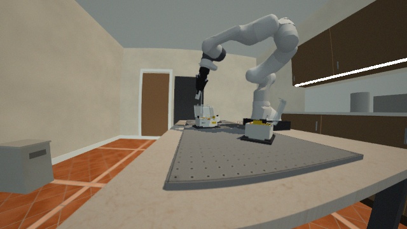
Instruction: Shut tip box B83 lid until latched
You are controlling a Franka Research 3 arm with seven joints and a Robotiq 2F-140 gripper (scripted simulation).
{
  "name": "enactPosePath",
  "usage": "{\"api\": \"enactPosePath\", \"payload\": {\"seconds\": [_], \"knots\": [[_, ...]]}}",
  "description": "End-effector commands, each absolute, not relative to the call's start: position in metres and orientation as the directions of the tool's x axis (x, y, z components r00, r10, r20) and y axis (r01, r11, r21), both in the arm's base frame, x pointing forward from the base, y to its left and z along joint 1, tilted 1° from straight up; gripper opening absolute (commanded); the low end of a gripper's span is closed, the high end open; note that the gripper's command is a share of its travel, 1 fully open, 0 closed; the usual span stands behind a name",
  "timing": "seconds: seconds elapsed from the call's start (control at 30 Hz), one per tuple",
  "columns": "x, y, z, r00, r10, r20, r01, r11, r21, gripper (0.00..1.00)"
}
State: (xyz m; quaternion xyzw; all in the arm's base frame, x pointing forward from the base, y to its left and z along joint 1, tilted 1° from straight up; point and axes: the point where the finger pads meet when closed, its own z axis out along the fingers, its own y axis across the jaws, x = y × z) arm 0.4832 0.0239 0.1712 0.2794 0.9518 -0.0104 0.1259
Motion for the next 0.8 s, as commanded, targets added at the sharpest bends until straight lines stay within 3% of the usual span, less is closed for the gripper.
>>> {"api": "enactPosePath", "payload": {"seconds": [0.0,0.43,0.77], "knots": [[0.4691,0.0123,0.166,-0.691,0.706,-0.152,0.707,0.705,0.062,0.0],[0.467,0.0042,0.166,-0.439,0.898,0.006,0.898,0.439,-0.002,0.0],[0.467,0.0042,0.166,-0.431,0.902,0.01,0.902,0.431,-0.004,0.0]]}}
